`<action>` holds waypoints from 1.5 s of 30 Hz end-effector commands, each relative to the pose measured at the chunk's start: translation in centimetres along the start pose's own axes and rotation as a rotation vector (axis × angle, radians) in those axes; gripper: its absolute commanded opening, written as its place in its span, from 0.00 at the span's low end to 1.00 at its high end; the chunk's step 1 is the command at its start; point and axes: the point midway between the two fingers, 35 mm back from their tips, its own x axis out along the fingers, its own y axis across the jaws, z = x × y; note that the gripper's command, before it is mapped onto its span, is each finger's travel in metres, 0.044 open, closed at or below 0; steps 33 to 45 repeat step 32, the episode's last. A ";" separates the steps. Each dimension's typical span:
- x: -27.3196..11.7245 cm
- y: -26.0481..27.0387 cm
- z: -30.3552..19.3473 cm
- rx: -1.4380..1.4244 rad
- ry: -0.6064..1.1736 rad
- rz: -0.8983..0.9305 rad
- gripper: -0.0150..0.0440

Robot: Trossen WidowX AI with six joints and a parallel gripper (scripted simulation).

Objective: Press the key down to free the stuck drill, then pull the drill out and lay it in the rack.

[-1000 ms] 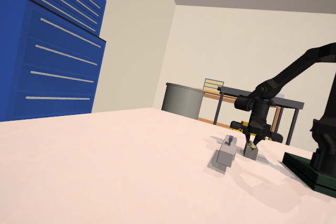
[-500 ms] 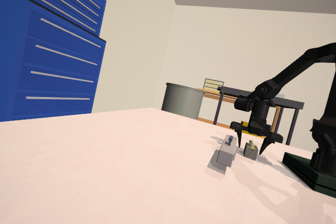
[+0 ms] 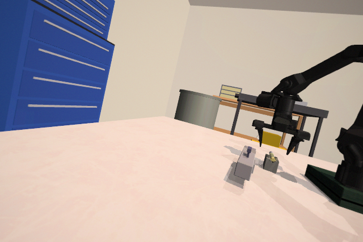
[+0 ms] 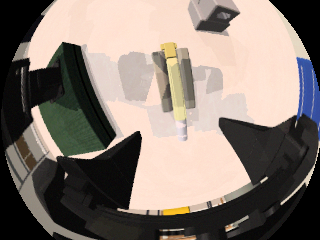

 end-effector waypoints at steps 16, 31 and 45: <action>-2.8 -13.7 -10.0 0.668 0.131 -0.495 1.00; -9.3 -27.4 -24.3 1.518 -0.292 -1.428 1.00; -9.9 -27.9 -25.1 1.560 -0.362 -1.498 1.00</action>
